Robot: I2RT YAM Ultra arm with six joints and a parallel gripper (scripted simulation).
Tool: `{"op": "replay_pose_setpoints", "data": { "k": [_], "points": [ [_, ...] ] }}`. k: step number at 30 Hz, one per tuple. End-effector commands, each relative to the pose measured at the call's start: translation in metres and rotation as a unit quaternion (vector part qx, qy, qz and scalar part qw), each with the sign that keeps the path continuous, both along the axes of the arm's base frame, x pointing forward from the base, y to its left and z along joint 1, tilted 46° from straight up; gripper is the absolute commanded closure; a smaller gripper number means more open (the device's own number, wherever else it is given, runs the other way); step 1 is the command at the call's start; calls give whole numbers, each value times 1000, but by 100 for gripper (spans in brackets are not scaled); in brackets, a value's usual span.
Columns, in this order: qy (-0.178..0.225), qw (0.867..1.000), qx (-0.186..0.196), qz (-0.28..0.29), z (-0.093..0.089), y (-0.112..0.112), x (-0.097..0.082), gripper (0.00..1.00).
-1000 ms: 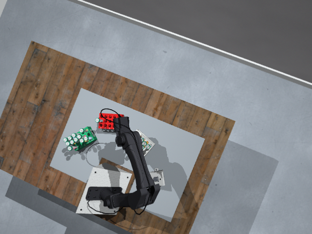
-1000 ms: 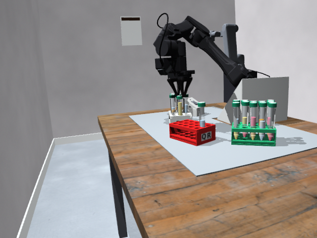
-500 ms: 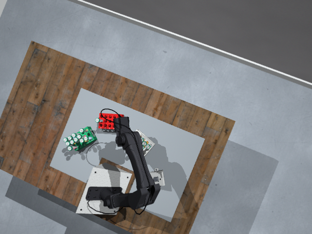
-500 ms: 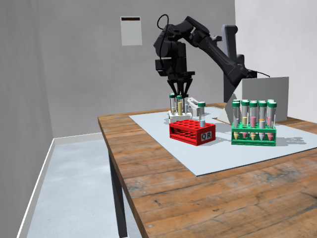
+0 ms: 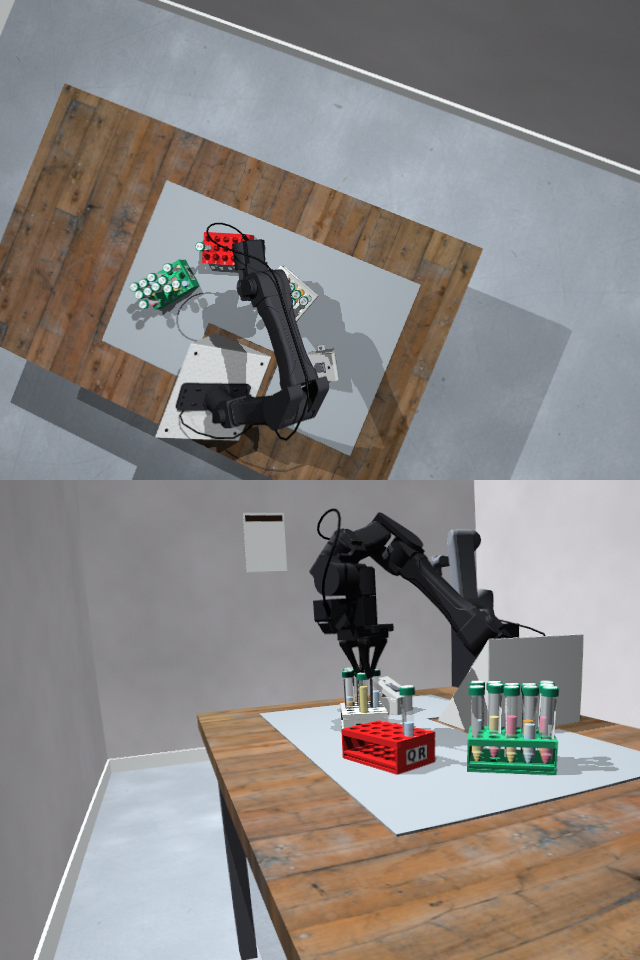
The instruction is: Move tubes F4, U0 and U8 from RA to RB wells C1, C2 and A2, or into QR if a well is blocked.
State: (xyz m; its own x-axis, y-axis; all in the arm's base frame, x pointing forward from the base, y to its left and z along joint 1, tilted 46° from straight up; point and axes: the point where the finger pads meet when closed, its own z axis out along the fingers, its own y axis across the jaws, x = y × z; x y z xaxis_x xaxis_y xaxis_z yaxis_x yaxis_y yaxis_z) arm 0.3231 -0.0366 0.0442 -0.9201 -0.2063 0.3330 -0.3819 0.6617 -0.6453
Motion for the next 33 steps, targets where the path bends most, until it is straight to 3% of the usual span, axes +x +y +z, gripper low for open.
{"op": "replay_pose_setpoints", "data": {
  "k": [1,16,33],
  "points": [
    [-29,1000,4,9,9,4,10,100],
    [-42,999,8,8,14,10,15,100],
    [-23,1000,8,6,19,22,9,100]
  ]
}}
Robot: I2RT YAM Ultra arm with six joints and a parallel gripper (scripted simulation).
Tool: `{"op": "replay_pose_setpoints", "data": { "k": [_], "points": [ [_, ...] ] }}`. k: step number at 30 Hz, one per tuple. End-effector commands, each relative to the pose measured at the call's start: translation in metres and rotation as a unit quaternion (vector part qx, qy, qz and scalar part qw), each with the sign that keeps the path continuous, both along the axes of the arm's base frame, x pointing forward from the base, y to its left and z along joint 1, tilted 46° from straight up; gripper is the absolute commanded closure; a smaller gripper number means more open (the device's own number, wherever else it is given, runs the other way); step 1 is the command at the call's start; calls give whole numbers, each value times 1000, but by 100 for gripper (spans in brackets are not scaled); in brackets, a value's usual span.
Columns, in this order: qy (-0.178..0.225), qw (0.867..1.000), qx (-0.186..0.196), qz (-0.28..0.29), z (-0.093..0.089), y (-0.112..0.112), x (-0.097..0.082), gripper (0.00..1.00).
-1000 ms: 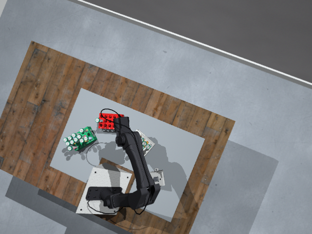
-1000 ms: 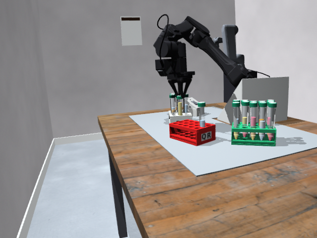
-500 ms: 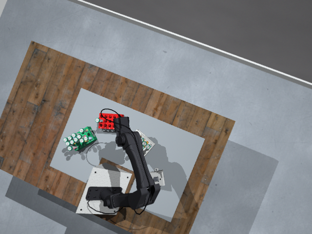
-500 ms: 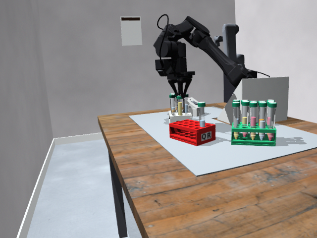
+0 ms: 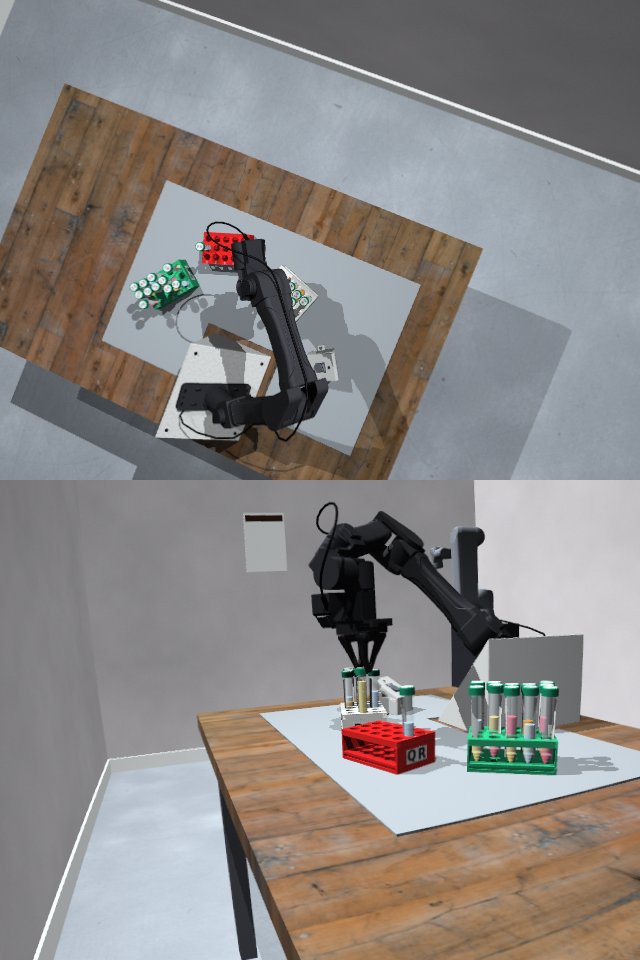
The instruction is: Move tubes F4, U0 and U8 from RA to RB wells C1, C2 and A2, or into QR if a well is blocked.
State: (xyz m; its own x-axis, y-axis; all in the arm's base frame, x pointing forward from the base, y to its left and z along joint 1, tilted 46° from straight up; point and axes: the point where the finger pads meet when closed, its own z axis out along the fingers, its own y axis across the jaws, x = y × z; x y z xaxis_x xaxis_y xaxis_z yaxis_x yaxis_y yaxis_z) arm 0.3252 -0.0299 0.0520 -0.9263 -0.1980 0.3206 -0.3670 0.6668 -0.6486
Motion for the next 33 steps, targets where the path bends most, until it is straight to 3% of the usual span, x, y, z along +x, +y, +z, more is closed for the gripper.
{"op": "replay_pose_setpoints", "data": {
  "k": [1,33],
  "points": [
    [-17,1000,8,10,12,17,6,100],
    [-5,1000,4,10,24,37,4,100]
  ]
}}
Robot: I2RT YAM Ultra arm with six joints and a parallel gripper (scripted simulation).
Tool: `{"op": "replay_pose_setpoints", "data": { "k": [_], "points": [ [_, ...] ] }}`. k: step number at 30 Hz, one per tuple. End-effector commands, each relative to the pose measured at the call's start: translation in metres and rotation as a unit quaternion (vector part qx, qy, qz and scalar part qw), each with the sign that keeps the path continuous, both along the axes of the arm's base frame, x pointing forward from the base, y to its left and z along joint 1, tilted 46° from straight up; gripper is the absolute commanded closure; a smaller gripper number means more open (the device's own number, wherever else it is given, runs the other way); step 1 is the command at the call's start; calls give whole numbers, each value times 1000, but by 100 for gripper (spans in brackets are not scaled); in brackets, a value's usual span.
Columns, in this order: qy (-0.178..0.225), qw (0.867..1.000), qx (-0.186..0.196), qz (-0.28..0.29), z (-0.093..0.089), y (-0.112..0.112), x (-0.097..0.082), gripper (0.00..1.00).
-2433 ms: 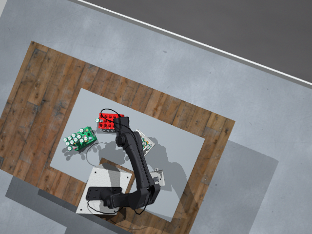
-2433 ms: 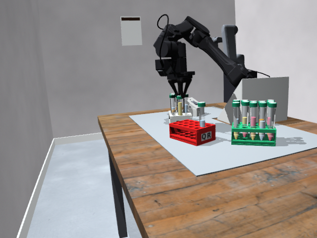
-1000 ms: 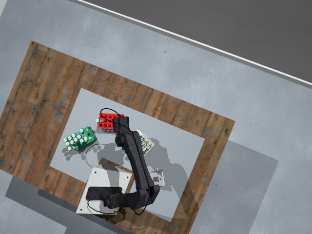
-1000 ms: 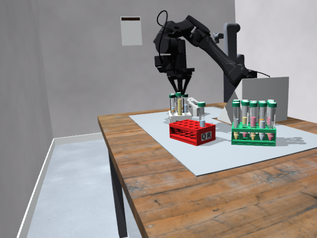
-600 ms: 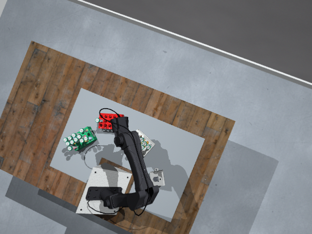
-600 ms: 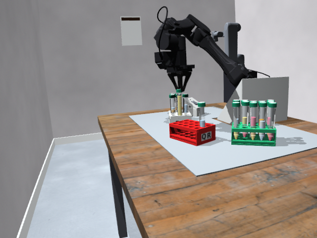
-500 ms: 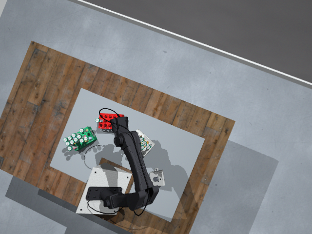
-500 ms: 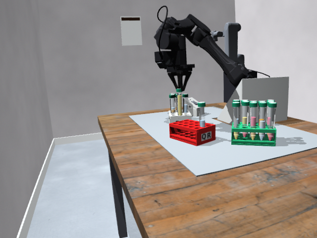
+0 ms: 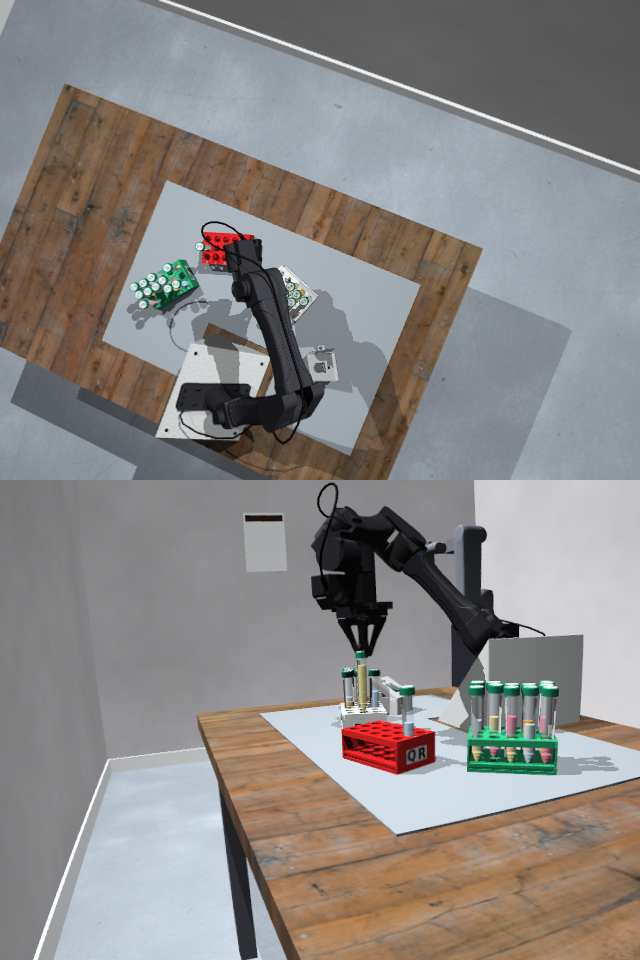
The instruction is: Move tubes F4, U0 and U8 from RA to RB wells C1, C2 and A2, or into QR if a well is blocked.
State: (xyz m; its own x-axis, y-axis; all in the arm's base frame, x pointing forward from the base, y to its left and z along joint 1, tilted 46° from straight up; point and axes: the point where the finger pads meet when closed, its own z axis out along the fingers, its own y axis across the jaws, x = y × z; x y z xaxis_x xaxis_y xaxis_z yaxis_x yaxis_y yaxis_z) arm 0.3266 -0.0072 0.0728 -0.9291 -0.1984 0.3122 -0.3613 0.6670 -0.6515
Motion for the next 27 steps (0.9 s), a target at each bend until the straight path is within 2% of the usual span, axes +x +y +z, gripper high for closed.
{"op": "replay_pose_setpoints", "data": {
  "k": [1,18,25,27],
  "points": [
    [0,1000,3,10,3,15,3,100],
    [-7,1000,6,10,18,26,3,100],
    [1,1000,3,10,18,31,4,100],
    [-9,1000,7,10,25,32,4,100]
  ]
}}
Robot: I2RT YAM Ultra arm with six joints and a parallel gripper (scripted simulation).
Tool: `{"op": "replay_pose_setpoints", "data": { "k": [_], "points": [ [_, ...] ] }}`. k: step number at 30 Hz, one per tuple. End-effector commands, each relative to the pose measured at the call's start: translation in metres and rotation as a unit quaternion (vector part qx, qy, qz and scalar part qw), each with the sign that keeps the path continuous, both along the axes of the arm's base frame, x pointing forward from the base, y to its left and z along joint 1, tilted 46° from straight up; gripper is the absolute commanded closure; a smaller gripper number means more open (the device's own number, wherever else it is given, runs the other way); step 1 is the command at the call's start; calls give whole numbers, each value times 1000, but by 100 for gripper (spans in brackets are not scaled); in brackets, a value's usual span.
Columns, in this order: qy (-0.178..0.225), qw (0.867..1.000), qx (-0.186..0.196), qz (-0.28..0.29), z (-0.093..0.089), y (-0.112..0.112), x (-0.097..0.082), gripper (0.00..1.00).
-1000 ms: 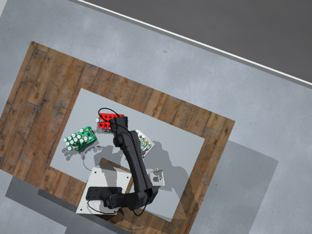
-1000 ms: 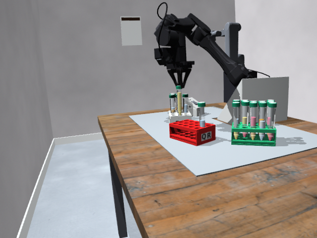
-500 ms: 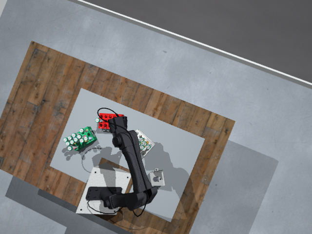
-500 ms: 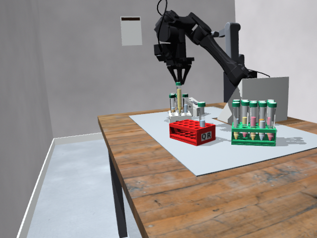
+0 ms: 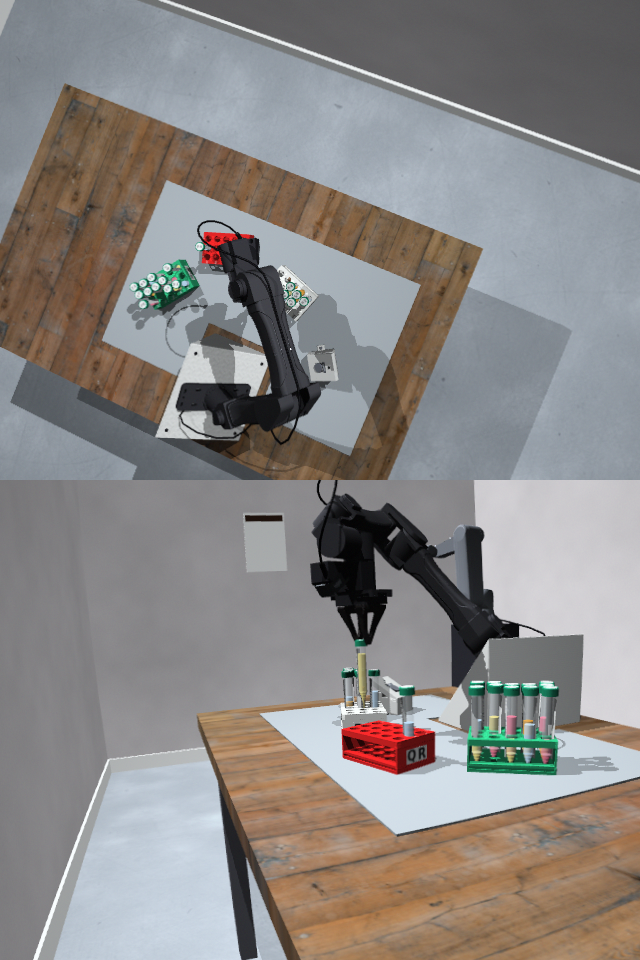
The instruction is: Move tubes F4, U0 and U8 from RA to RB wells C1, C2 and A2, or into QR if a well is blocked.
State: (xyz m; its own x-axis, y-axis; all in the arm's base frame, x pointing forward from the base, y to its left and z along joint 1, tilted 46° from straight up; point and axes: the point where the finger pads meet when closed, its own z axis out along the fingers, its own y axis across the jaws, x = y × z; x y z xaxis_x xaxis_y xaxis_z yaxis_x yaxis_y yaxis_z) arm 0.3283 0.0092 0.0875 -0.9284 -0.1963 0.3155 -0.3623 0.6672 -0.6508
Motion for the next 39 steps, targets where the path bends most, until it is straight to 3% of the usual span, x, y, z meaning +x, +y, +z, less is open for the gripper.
{"op": "replay_pose_setpoints", "data": {
  "k": [1,5,11,39],
  "points": [
    [-18,1000,11,11,15,16,1,100],
    [2,1000,2,11,7,13,-15,100],
    [-10,1000,7,11,3,16,-17,100],
    [-9,1000,8,10,-8,28,-56,100]
  ]
}}
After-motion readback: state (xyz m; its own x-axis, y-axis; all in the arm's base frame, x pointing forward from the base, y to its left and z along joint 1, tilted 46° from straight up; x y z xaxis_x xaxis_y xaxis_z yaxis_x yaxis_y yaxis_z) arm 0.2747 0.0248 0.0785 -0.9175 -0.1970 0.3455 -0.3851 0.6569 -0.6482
